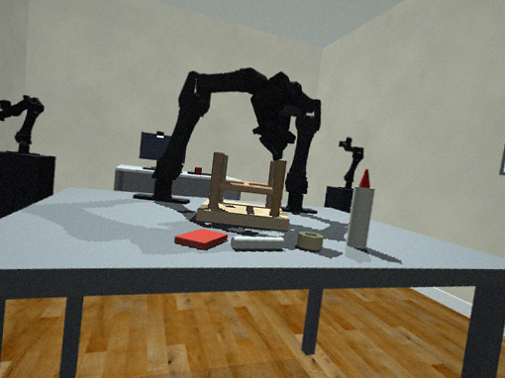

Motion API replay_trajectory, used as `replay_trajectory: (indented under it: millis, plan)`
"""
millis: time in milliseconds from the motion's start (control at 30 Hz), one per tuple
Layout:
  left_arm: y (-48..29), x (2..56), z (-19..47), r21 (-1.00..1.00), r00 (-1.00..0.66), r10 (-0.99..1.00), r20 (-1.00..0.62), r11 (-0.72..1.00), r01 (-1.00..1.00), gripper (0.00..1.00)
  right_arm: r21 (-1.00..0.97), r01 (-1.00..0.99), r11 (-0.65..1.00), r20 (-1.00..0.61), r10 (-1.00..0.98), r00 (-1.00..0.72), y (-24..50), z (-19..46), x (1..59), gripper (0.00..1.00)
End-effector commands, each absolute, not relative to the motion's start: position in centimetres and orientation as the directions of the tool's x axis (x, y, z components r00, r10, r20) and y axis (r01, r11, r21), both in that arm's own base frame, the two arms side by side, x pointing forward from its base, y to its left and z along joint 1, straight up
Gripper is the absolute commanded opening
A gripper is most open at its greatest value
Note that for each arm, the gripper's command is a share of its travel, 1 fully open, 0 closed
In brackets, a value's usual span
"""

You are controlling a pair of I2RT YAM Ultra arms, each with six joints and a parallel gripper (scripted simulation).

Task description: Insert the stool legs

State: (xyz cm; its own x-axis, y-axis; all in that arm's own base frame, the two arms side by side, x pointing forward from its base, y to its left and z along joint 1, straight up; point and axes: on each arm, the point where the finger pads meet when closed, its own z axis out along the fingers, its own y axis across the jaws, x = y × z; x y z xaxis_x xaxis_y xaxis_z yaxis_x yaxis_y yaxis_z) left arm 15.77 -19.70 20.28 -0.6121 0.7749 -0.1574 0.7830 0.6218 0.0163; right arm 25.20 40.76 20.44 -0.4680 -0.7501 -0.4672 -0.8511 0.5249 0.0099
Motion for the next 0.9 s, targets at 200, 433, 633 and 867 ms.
replay_trajectory:
  millis: [200, 433, 633, 867]
  plan:
    - [-16.3, 12.3, 15.1, 0.002, -0.611, 0.782, 0.125, 0.616, 0.788, 0.0, 0.008, -0.85, 0.527, -0.238, -0.824, -0.514, 35.1, 14.1, 22.0, 0.0]
    - [-19.8, 16.2, 20.4, 0.02, -0.624, 0.767, -0.149, 0.634, 0.773, 0.0, 0.0, -0.851, 0.525, -0.512, -0.732, -0.451, 40.5, 20.8, 25.3, 0.0]
    - [-19.4, 15.9, 20.7, 0.019, -0.622, 0.764, -0.168, 0.634, 0.773, 0.0, -0.001, -0.851, 0.525, -0.55, -0.711, -0.438, 40.4, 22.5, 25.3, 0.0]
    - [-19.9, 15.9, 21.7, 0.019, -0.614, 0.769, -0.179, 0.626, 0.779, 0.0, 0.001, -0.852, 0.524, -0.546, -0.714, -0.439, 40.4, 22.4, 25.2, 0.0]
